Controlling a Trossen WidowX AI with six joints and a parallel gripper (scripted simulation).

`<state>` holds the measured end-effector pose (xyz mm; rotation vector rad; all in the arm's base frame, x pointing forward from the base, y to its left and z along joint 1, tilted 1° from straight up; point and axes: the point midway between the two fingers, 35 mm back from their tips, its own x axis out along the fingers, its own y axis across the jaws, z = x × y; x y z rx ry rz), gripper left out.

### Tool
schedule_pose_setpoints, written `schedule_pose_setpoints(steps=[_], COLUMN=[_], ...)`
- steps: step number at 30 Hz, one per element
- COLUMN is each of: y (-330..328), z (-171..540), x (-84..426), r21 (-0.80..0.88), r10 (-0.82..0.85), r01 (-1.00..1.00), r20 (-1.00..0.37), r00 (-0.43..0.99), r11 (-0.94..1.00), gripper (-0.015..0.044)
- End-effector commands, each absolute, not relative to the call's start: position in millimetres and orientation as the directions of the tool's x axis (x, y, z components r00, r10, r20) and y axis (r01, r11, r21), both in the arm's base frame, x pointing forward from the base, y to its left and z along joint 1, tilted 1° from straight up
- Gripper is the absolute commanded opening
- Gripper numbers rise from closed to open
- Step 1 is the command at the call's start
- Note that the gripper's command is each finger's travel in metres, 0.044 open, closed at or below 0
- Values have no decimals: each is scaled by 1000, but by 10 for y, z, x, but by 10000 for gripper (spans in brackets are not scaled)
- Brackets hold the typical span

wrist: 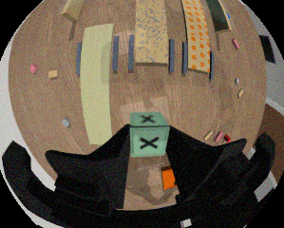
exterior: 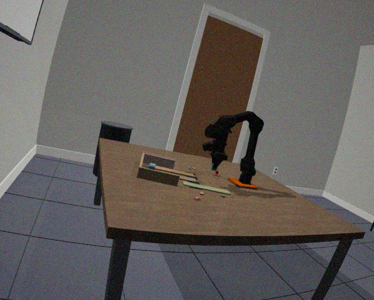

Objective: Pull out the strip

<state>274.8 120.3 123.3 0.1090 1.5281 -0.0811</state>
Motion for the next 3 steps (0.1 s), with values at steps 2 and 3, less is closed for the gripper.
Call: schedule_pose_setpoints(steps=[2, 3], y=[1208, 1208], z=[1238, 1238], x=[2744, 2744], r21=[24, 24], r10=[20, 20], r01=[117, 117], r20=[-999, -999], r00=[39, 39], r11=[993, 993], gripper=[0, 0])
